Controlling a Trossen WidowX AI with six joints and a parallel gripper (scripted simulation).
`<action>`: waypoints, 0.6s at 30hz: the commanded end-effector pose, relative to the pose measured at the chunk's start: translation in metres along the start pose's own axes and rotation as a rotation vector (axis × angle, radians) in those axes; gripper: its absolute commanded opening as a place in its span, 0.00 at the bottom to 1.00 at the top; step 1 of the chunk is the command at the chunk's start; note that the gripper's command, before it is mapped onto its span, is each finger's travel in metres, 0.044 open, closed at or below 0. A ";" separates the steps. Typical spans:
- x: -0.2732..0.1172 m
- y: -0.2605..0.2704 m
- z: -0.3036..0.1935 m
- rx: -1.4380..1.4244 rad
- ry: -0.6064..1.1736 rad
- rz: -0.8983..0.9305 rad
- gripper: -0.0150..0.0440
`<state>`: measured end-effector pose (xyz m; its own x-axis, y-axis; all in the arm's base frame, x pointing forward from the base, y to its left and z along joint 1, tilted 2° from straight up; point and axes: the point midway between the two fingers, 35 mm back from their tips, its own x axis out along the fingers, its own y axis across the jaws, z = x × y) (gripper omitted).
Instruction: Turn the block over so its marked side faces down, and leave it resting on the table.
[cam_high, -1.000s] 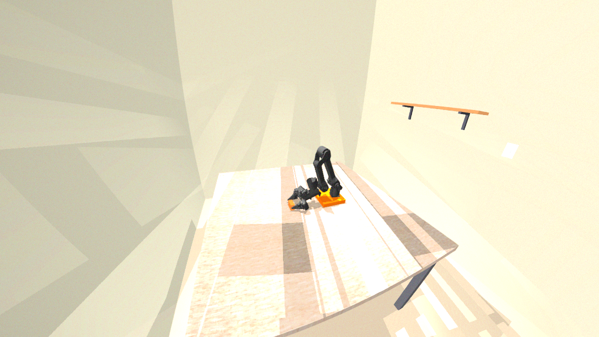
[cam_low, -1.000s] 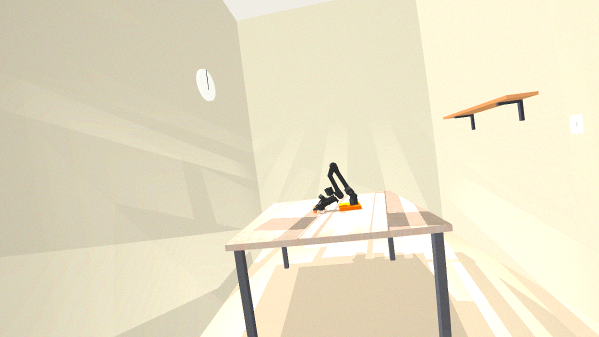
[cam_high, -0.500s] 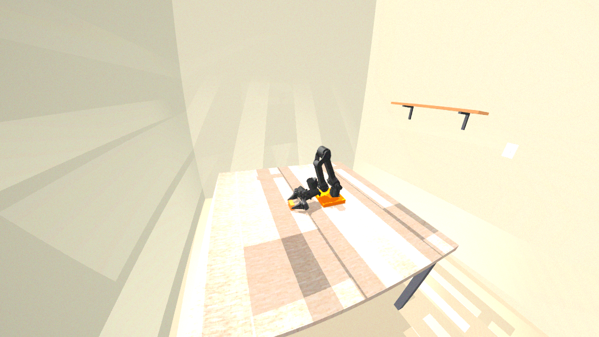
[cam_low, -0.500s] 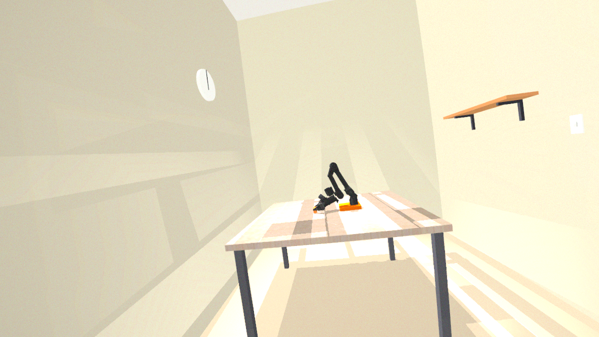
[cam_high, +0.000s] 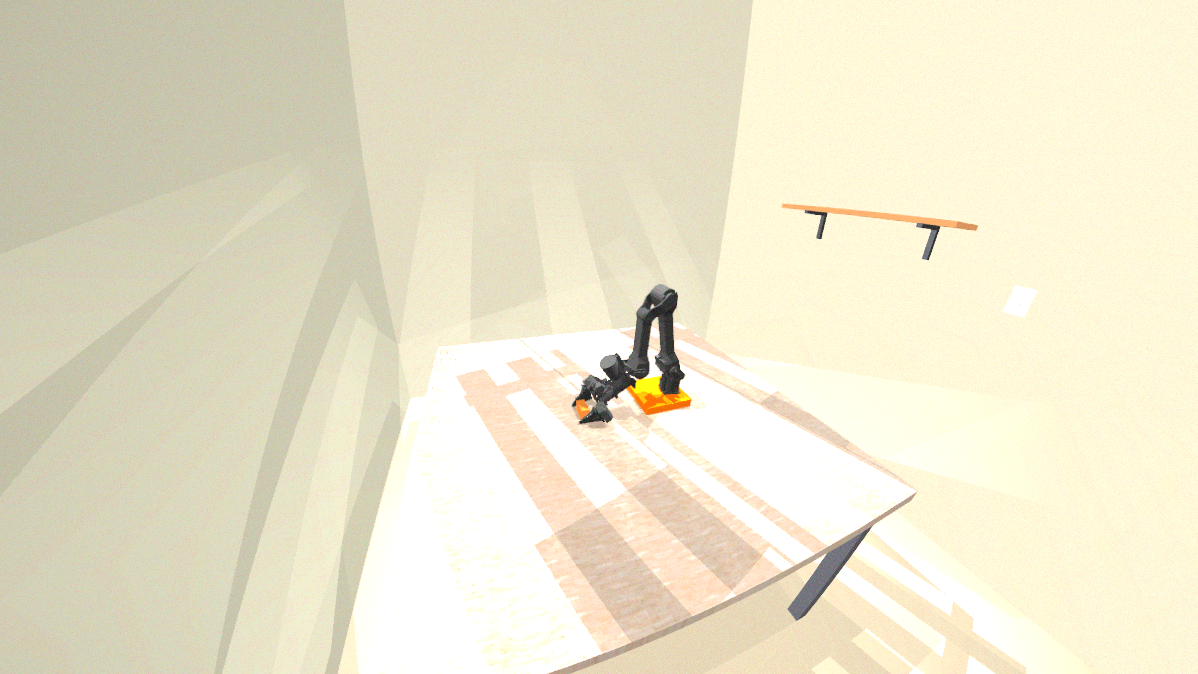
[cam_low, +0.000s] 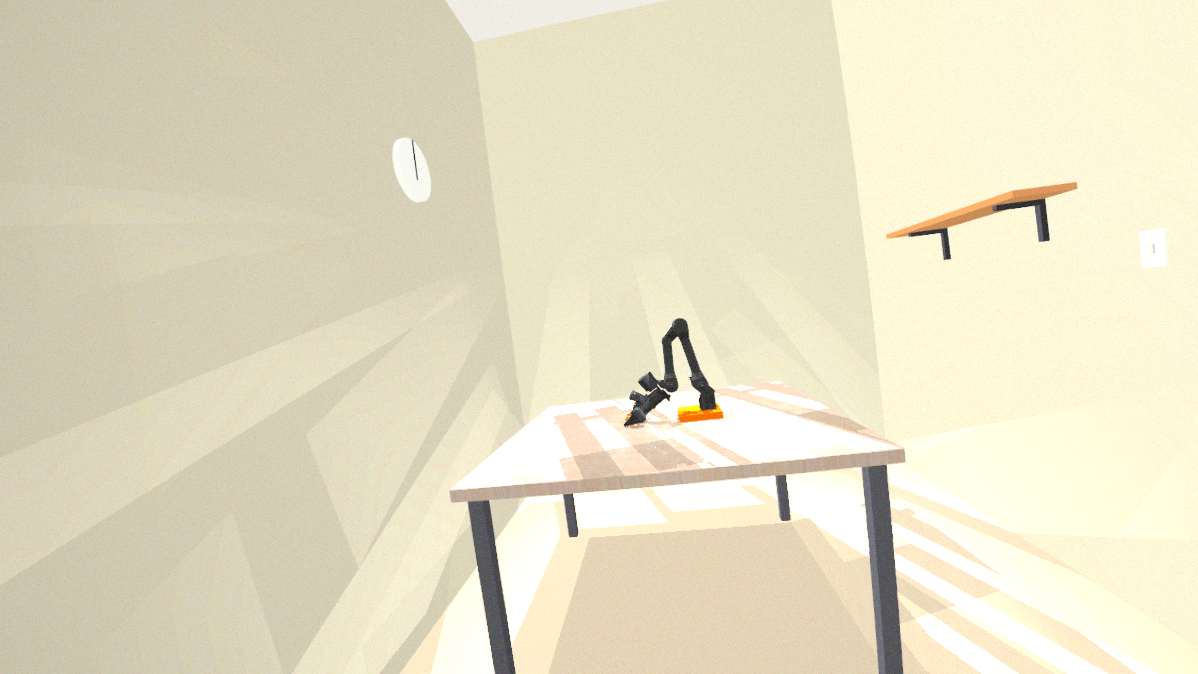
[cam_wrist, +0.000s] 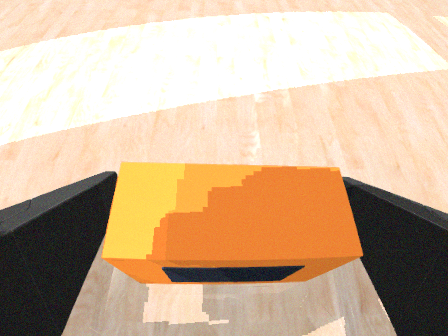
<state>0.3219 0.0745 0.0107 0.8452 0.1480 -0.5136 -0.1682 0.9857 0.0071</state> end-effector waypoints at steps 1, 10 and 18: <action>-0.016 0.003 0.052 0.004 0.155 0.016 1.00; -0.046 0.001 0.062 0.005 0.272 0.016 1.00; -0.073 -0.001 0.056 0.005 0.387 0.013 1.00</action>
<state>0.3191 0.0727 0.0381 0.7109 0.1207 -0.6928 -0.1701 0.9854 -0.0028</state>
